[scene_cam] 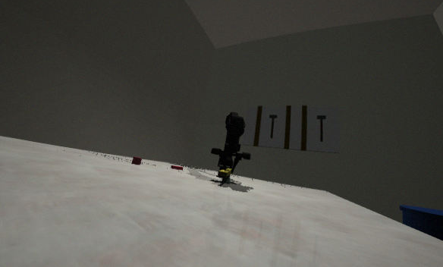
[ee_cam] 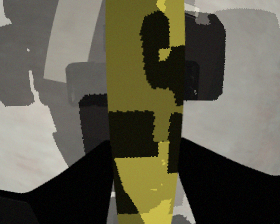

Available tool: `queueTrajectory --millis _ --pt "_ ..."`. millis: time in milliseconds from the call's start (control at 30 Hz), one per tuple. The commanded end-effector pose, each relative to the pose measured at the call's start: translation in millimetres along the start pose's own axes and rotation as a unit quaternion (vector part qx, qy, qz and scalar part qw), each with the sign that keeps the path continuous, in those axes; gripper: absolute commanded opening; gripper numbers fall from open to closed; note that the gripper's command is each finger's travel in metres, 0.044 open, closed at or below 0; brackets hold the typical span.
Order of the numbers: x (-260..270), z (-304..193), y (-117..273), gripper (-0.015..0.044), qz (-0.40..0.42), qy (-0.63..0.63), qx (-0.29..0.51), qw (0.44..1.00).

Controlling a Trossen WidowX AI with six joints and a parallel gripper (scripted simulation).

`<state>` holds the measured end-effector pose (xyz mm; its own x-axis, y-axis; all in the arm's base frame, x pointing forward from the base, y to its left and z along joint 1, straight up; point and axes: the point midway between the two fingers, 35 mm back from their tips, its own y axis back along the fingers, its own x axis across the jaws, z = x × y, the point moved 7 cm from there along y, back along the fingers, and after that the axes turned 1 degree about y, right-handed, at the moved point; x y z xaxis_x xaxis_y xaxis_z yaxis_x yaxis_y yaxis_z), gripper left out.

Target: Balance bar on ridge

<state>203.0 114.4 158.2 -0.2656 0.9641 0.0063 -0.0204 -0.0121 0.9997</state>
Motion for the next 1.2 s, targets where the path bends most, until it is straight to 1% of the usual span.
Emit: queueTrajectory --millis 0,1167 --pt "0.0 0.1 -0.6 0.0 0.0 0.001 -0.001 1.0" --pt "-0.2 -0.8 -3.5 0.0 0.0 0.001 -0.001 1.0"
